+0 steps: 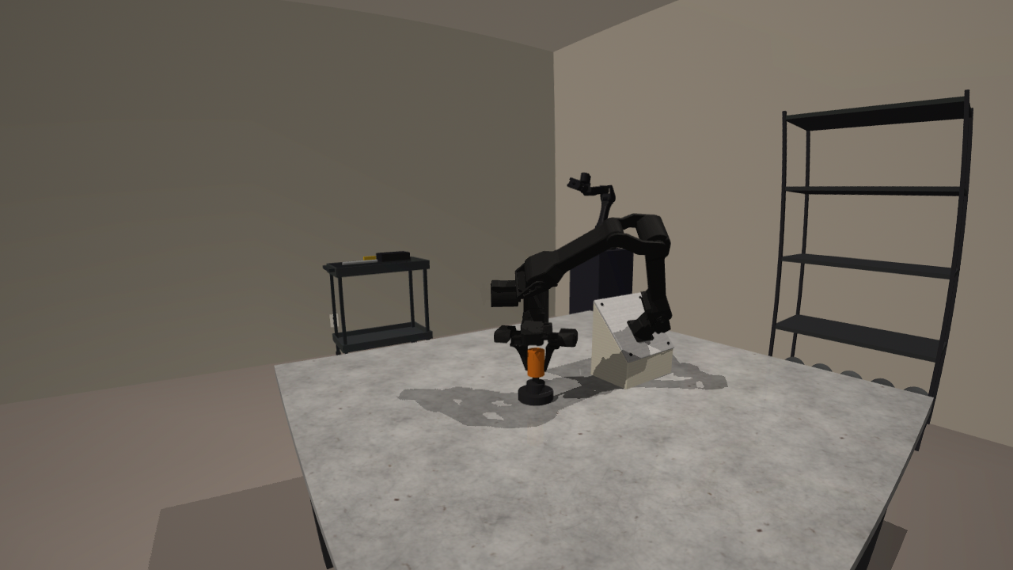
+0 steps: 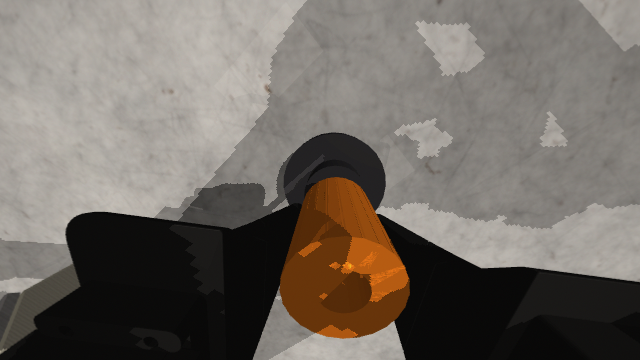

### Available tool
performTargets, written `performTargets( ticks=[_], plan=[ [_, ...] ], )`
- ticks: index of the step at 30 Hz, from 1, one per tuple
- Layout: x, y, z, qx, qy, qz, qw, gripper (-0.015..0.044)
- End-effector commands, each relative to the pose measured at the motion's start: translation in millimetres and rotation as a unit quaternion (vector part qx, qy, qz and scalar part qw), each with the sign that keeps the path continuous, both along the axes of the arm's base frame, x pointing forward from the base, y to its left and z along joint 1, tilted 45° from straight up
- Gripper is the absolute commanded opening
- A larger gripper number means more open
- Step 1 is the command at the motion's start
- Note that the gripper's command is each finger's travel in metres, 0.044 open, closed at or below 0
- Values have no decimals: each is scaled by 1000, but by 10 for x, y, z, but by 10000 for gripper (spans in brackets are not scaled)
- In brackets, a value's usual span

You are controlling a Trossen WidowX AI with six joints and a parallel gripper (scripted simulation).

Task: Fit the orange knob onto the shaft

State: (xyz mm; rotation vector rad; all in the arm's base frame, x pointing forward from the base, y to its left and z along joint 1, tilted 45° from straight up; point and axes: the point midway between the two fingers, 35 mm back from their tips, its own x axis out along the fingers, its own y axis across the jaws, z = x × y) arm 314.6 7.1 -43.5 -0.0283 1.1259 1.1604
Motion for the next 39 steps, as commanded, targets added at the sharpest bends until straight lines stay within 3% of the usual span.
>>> performTargets(
  ticks=[1, 22, 29, 39],
  plan=[
    [14, -4, 21, -1, -3, 1, 1000, 0],
    [-2, -25, 20, -1, -3, 1, 1000, 0],
    [18, -25, 21, 4, -73, 72, 995, 0],
    [13, 8, -15, 4, -76, 76, 994, 0]
  ],
)
